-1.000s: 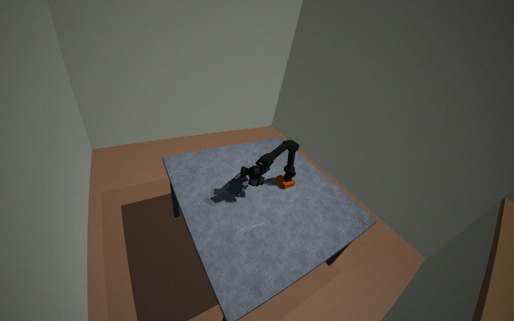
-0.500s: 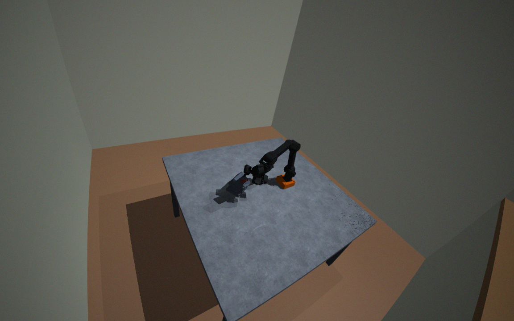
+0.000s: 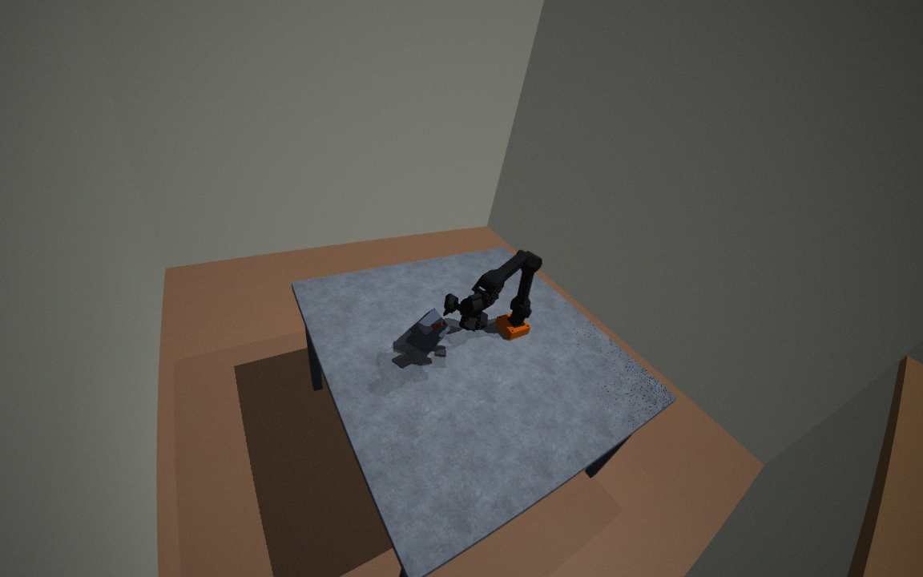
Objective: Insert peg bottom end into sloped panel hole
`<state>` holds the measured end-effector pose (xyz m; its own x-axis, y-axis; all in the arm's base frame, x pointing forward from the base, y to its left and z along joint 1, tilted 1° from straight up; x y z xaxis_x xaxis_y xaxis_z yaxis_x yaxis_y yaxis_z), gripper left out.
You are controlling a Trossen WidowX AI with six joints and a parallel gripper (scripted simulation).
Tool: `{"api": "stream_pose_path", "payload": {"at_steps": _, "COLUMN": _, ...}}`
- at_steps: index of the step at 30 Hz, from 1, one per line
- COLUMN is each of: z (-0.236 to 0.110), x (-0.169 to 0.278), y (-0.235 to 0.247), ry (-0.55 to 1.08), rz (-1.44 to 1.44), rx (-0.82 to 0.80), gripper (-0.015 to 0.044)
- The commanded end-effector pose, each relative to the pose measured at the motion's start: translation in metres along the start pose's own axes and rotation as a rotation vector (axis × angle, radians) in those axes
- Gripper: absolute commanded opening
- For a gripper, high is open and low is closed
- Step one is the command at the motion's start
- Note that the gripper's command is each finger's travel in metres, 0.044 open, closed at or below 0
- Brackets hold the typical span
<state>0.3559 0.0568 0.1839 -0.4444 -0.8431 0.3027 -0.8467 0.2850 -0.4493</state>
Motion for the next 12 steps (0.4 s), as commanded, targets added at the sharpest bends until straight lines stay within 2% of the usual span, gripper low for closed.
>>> {"api": "stream_pose_path", "payload": {"at_steps": 1, "z": -0.0095, "x": 0.0007, "y": -0.0025, "ry": -0.004, "rz": 0.013, "rx": 0.014, "gripper": 0.0440}}
{"api": "stream_pose_path", "payload": {"at_steps": 12, "z": -0.0145, "x": 0.0005, "y": -0.0014, "ry": -0.004, "rz": 0.013, "rx": 0.014, "gripper": 0.0440}}
Point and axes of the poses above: the point midway between the two fingers, 35 mm back from their tips, its own z axis out along the fingers, its own y axis across the jaws, x = y × z, the point moved 3 cm from there along -z, back along the fingers, and after that the axes turned 4 degrees about -z, right-handed, at the moved point
